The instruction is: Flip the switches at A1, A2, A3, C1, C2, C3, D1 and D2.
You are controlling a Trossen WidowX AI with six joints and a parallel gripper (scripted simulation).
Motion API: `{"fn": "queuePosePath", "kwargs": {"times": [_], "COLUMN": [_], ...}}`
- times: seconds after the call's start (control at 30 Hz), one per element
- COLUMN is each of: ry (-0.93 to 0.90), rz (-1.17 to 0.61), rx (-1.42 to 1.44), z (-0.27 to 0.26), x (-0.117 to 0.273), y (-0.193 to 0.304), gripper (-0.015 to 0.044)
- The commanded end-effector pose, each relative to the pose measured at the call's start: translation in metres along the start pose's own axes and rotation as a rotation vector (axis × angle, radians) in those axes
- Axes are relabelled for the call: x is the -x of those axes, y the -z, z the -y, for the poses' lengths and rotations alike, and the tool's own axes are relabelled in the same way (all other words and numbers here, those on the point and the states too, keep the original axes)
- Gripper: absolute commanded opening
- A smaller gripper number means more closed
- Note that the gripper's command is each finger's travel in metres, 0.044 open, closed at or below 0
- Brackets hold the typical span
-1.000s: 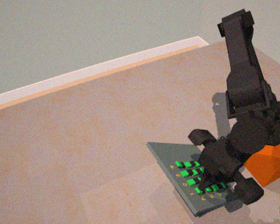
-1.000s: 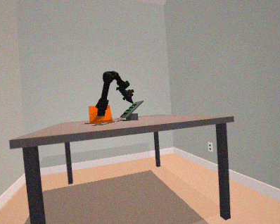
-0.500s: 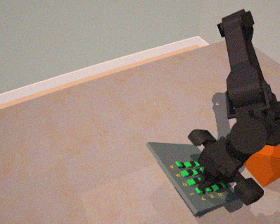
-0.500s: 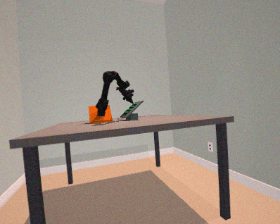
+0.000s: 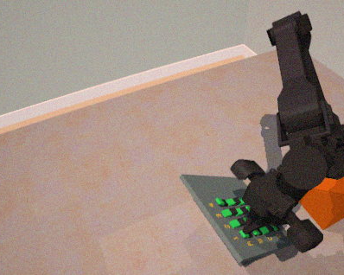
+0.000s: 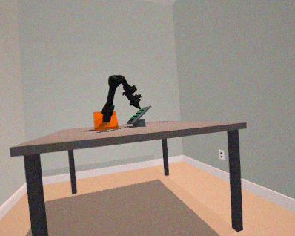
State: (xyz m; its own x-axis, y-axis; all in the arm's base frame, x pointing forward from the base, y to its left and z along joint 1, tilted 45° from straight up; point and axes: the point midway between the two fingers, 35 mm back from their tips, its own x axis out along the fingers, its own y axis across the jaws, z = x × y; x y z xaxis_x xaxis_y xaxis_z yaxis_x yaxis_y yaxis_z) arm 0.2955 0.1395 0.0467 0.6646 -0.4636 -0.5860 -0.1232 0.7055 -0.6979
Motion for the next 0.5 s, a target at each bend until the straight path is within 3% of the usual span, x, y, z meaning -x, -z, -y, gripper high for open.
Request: {"fn": "queuePosePath", "kwargs": {"times": [0.0,0.47], "ry": [-0.002,-0.002], "rz": [-0.005,-0.004], "rx": [0.008,0.008], "z": [-0.0004,-0.0004], "x": [-0.0016,-0.0034], "y": [0.0018,0.0018], "gripper": [0.0,0.0]}}
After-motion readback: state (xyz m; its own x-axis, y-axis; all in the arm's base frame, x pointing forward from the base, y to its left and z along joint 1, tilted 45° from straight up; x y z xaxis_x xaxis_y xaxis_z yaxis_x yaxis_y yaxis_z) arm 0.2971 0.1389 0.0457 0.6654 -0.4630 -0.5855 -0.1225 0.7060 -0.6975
